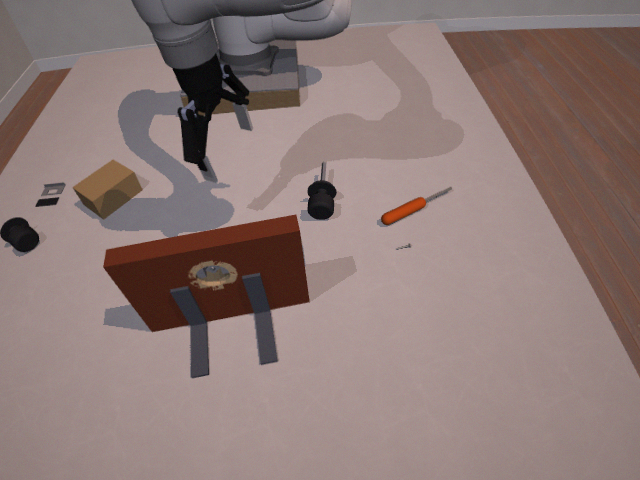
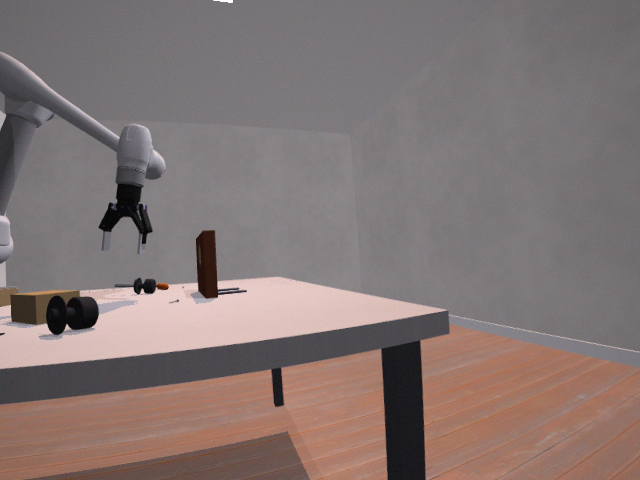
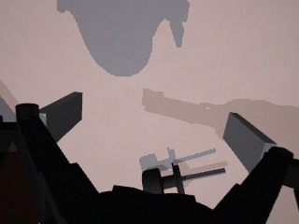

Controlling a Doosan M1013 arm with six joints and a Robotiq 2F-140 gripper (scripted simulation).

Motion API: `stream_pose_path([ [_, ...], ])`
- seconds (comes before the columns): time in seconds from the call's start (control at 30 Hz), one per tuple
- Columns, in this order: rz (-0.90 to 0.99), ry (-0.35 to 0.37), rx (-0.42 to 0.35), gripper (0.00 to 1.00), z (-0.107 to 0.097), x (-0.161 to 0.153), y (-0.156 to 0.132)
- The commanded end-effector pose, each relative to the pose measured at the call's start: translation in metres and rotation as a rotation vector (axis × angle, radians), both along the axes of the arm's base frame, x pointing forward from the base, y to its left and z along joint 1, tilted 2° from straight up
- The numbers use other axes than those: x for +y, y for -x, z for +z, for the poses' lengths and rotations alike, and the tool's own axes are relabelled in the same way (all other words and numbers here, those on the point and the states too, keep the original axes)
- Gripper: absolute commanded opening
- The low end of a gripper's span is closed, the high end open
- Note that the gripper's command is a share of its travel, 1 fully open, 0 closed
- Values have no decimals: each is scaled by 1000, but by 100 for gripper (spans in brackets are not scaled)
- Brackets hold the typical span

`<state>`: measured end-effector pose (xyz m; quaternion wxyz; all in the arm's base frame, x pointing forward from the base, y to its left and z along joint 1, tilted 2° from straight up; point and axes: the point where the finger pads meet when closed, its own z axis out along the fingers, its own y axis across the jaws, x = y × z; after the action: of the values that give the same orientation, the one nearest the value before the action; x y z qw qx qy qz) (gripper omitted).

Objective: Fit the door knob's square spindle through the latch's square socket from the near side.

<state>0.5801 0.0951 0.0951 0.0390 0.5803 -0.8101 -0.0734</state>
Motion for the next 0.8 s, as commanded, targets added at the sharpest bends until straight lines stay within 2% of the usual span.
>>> stream_pose_path([
  [0.0, 206, 4, -76, 100, 9, 67, -18],
  [0.1, 327, 1, -110, 100, 16, 122, -21],
  [0.23, 429, -2, -139, 100, 21, 160, -18],
  [0.47, 476, -4, -153, 100, 23, 178, -16],
  [0.77, 479, -4, -153, 100, 23, 179, -16],
])
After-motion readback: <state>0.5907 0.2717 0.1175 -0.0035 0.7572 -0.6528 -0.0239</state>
